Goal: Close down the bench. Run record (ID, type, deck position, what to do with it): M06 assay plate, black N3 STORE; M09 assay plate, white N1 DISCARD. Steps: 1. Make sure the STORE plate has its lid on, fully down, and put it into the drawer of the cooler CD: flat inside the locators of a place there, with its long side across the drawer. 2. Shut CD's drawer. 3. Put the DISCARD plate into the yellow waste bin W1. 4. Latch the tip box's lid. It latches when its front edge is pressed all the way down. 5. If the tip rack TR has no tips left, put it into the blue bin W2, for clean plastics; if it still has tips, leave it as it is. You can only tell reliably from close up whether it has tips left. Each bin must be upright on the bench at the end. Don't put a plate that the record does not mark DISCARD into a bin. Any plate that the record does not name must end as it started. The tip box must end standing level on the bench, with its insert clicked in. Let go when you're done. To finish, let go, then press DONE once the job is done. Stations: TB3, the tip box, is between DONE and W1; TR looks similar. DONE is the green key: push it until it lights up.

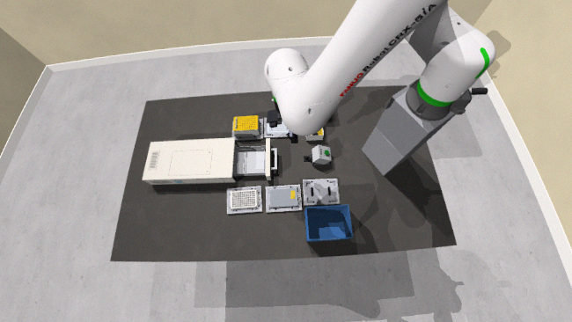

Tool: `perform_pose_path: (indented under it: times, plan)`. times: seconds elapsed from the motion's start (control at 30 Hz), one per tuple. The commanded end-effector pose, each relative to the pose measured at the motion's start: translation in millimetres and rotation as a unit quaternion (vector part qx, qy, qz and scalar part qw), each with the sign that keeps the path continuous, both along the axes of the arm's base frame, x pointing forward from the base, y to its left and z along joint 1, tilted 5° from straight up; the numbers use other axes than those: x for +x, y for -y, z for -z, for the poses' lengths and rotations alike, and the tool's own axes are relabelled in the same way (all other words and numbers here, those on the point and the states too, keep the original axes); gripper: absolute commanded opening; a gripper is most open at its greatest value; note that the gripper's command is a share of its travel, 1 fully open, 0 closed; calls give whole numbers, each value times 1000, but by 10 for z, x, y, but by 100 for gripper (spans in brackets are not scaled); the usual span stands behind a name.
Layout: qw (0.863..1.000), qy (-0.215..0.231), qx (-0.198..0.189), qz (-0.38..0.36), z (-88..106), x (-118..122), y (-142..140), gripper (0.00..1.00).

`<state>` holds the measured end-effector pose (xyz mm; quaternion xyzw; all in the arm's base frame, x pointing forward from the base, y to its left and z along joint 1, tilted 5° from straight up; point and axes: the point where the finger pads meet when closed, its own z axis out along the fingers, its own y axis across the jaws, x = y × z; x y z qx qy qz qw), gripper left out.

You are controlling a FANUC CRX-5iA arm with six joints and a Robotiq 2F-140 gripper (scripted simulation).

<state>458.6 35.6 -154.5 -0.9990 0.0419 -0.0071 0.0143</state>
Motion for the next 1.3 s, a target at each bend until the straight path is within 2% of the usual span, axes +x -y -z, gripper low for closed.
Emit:
perform_pose_path:
  times: [0.0,0.53,1.27]
  plan:
    - [998,31,6,-61,-81,130,95,10]
    - [998,31,6,-61,-84,135,98,10]
    - [998,31,7,-52,142,156,867,10]
